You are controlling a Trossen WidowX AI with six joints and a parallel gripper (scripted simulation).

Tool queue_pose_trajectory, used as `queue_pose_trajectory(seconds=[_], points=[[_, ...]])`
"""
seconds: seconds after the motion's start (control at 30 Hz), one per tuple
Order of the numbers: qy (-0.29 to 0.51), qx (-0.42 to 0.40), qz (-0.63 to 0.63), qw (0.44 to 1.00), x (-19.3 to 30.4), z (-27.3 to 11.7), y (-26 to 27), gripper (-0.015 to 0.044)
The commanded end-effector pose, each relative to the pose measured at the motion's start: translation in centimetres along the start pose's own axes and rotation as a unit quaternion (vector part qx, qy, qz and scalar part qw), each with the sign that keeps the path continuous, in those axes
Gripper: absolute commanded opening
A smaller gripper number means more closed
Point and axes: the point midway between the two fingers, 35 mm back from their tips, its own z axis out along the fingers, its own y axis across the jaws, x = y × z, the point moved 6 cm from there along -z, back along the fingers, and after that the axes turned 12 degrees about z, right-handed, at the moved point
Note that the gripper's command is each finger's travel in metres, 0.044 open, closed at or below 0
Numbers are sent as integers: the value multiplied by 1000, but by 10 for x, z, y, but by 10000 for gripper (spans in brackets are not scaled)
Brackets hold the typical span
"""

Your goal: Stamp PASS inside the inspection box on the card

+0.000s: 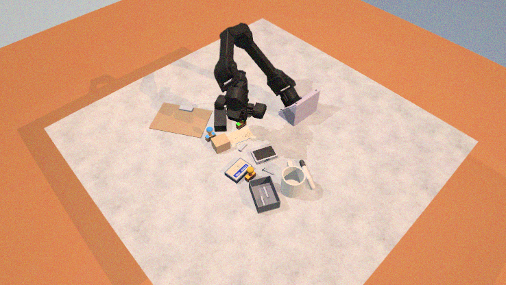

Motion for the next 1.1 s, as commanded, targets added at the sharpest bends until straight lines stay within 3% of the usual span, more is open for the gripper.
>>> queue_pose_trajectory(seconds=[0.0, 1.07], points=[[0, 1, -3, 1000, 0, 3, -1, 0], [-2, 1, -4, 1000, -1, 24, -1, 0]])
